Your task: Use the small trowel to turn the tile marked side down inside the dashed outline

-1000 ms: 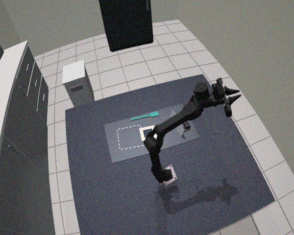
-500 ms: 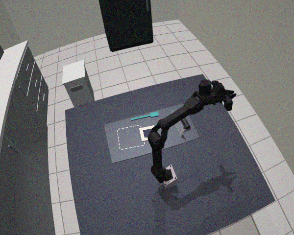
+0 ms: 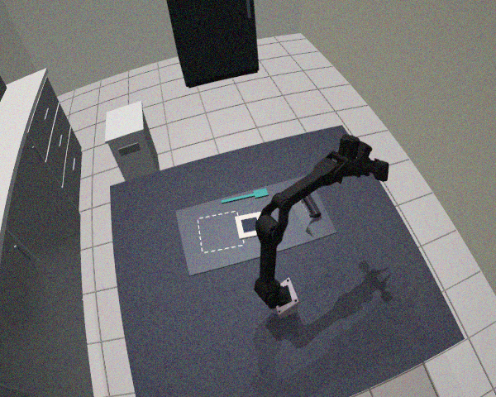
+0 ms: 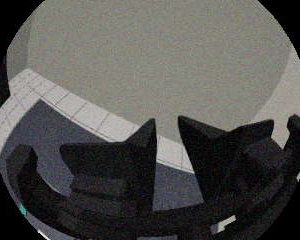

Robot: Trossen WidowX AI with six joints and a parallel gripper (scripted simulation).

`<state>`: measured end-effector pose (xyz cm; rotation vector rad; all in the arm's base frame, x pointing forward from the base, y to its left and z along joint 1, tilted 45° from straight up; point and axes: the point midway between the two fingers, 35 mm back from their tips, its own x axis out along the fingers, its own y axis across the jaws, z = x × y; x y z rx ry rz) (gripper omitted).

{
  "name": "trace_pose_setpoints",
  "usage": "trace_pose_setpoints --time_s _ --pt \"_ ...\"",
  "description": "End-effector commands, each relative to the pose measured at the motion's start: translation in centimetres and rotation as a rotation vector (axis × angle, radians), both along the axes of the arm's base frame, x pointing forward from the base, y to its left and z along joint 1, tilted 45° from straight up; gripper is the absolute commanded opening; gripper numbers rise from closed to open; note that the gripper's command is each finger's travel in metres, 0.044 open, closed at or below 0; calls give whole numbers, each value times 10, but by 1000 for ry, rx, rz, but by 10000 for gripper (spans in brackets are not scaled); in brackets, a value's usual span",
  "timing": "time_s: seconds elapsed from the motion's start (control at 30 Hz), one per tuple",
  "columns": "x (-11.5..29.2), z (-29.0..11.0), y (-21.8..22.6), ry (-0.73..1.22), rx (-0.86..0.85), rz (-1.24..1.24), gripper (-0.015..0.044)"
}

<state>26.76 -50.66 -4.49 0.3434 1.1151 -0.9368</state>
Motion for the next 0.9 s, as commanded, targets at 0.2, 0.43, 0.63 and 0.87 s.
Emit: trace_pose_setpoints --time_s 0.2,0.43,0.63,0.87 --pt "29 -49 57 75 218 269 100" --pt "43 -75 101 109 371 451 100" --pt "51 -94 141 124 504 603 100" --pt "57 -111 189 125 661 772 100"
